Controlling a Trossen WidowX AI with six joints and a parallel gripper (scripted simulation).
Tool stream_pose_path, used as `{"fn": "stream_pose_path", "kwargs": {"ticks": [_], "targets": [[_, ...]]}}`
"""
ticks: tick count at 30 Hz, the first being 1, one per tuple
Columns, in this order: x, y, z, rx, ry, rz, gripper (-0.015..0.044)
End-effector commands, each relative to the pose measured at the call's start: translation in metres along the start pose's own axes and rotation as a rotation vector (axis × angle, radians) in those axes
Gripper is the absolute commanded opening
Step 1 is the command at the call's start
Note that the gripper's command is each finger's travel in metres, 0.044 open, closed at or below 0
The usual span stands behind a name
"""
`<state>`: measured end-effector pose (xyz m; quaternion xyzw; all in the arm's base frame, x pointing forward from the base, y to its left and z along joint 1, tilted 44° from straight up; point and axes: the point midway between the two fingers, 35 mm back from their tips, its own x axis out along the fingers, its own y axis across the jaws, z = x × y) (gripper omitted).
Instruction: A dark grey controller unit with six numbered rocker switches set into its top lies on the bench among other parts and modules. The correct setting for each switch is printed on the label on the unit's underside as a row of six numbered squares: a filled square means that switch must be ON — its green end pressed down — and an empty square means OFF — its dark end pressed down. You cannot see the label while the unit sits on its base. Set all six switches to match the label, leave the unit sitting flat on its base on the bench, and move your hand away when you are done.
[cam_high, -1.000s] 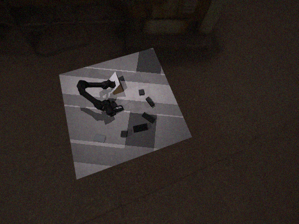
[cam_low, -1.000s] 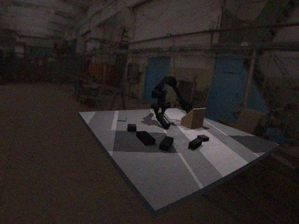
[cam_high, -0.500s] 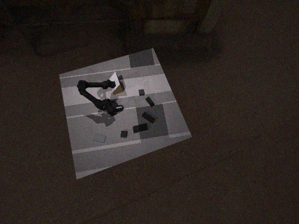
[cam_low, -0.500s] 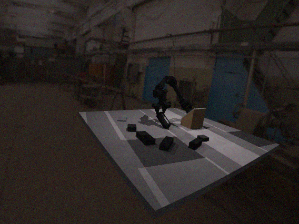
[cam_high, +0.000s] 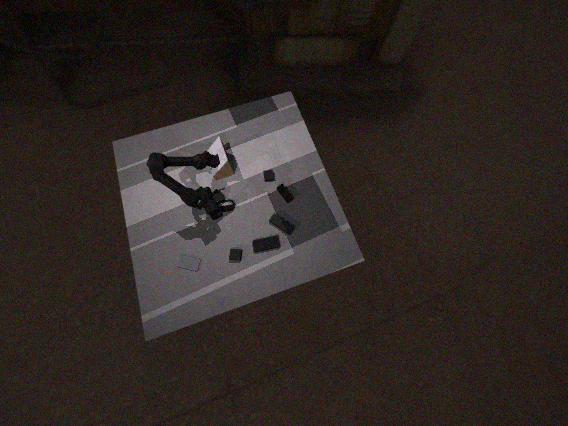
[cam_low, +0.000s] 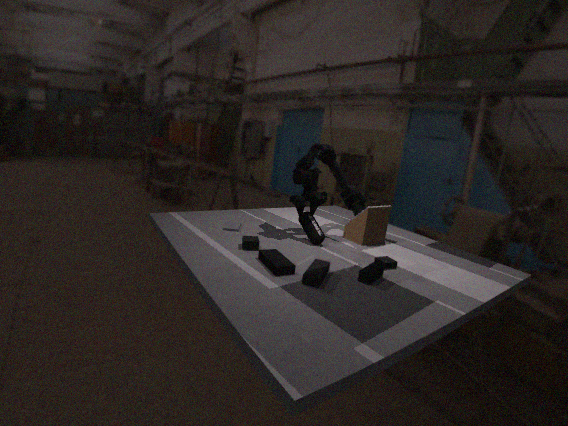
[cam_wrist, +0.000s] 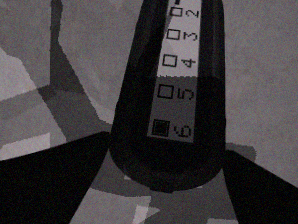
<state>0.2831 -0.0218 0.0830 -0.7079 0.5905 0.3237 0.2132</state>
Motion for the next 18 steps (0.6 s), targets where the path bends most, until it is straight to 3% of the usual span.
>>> {"fn": "stream_pose_path", "kwargs": {"ticks": [1,18], "targets": [[-0.004,-0.001,0.008,0.000,-0.018,-0.004,0.0336],[-0.010,-0.001,0.018,0.000,-0.019,-0.004,0.0336]]}}
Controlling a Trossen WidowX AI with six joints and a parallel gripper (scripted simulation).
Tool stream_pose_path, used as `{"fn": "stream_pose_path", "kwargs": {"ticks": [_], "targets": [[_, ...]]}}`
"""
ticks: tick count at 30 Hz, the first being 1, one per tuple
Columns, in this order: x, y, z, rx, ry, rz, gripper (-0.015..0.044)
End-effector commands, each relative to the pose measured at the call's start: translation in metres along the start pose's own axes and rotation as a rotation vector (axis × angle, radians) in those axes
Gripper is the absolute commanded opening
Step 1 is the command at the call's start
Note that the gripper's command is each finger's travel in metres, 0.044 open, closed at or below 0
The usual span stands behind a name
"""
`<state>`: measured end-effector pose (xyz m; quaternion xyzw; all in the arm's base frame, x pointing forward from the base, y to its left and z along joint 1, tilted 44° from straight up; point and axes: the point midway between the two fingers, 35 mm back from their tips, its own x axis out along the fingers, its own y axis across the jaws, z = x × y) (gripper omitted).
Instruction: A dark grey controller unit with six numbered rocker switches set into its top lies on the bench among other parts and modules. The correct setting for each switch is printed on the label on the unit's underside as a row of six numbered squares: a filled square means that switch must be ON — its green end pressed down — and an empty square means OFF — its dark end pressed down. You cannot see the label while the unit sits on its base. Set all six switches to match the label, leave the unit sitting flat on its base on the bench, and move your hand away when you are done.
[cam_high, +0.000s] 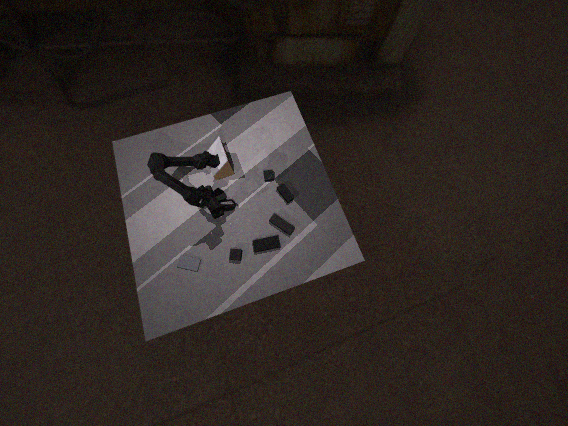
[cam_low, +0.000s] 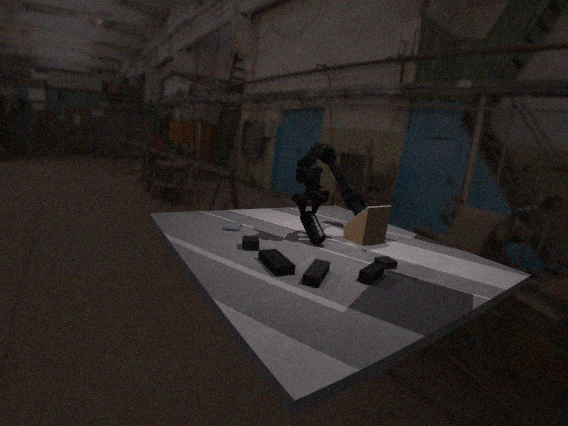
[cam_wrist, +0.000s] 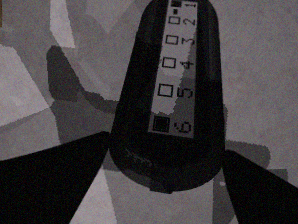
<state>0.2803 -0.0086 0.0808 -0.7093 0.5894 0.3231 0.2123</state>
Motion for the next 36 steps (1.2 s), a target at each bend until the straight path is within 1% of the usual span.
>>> {"fn": "stream_pose_path", "kwargs": {"ticks": [1,36], "targets": [[-0.002,-0.001,0.008,0.002,-0.021,-0.001,0.0336],[-0.015,0.000,0.031,0.001,-0.023,-0.001,0.0336]]}}
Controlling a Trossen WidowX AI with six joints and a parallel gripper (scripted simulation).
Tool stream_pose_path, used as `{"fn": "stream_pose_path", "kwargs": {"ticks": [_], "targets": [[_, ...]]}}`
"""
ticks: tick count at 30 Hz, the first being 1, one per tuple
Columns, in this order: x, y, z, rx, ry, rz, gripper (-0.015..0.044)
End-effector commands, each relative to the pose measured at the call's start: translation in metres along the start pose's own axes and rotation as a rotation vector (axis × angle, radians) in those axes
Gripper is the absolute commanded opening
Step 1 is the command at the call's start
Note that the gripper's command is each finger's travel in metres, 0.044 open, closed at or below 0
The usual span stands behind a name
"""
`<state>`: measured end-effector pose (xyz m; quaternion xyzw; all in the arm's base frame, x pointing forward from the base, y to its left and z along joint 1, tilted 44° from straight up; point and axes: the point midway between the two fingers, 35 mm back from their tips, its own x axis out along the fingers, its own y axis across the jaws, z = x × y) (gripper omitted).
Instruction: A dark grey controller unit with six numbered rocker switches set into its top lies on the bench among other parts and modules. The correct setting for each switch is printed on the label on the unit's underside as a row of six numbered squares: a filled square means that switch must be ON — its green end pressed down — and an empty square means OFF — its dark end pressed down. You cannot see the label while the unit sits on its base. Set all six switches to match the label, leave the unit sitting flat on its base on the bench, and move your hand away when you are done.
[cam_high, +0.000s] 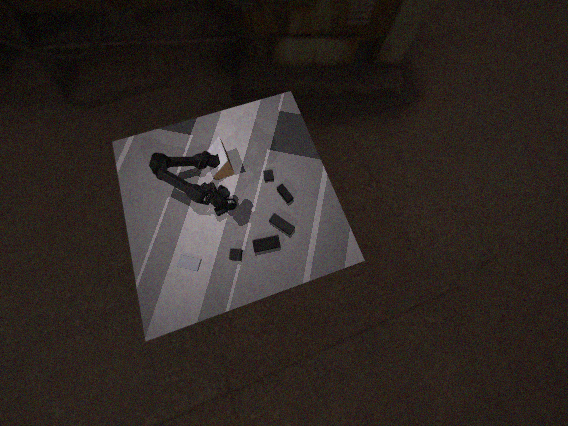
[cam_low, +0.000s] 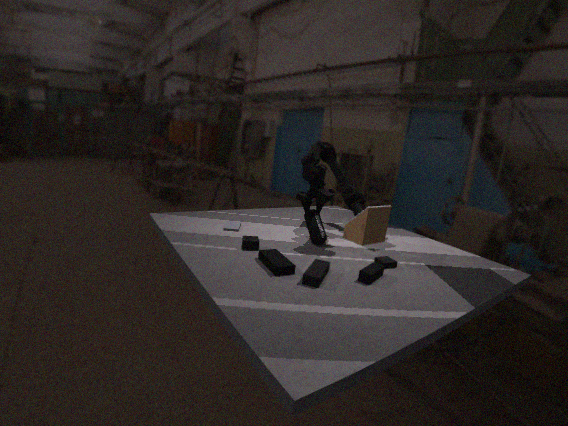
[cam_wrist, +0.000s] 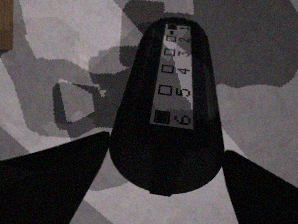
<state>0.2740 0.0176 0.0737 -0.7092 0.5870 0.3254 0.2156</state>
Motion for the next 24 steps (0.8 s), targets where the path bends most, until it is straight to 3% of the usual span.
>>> {"fn": "stream_pose_path", "kwargs": {"ticks": [1,24], "targets": [[-0.001,0.000,0.007,0.001,-0.015,0.003,0.0336],[-0.006,0.000,0.026,0.001,-0.016,0.003,0.0337]]}}
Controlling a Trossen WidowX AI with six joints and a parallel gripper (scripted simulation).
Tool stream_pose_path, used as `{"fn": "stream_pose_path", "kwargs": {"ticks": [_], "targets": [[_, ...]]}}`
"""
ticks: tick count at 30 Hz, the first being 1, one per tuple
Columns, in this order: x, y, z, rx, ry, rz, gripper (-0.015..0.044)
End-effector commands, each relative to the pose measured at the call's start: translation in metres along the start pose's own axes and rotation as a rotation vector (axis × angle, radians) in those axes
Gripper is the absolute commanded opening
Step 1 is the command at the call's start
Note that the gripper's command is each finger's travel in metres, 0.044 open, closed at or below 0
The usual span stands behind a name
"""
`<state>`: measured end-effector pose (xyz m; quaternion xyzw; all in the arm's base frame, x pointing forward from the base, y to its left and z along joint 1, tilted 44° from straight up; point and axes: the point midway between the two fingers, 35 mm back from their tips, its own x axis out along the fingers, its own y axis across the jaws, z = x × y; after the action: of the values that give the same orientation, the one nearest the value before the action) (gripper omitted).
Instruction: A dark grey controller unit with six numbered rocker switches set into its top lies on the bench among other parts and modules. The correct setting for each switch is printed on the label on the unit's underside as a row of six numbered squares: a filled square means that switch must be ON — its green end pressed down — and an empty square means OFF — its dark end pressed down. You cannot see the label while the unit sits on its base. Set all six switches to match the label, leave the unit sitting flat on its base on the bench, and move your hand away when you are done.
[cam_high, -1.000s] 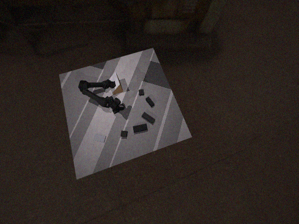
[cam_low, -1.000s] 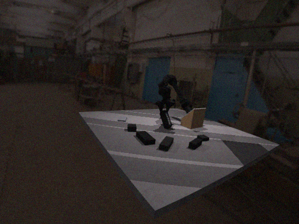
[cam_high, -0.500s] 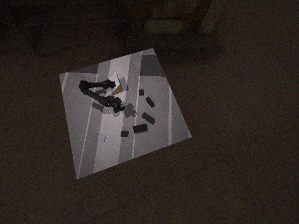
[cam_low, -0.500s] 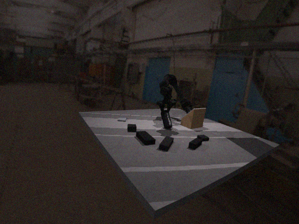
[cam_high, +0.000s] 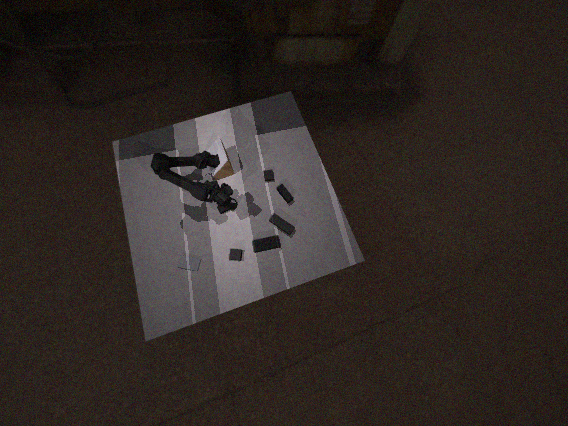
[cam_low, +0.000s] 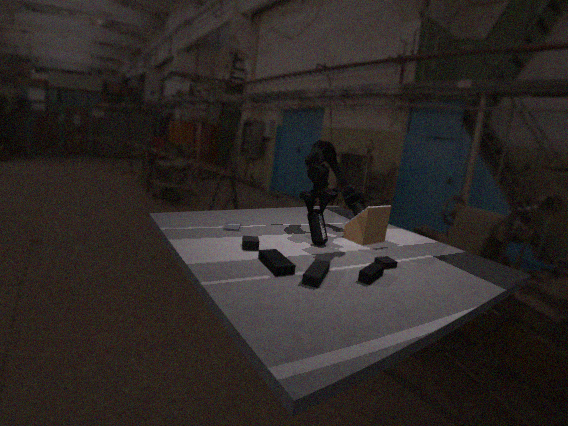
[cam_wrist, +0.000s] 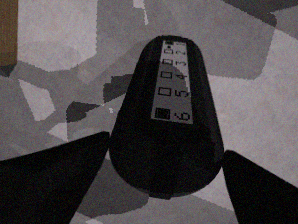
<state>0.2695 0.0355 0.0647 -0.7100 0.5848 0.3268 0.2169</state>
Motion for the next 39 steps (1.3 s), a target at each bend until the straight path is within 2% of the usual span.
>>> {"fn": "stream_pose_path", "kwargs": {"ticks": [1,39], "targets": [[0.000,0.000,0.007,0.003,-0.012,0.007,0.0337],[-0.003,0.000,0.047,0.003,-0.015,0.007,0.0338]]}}
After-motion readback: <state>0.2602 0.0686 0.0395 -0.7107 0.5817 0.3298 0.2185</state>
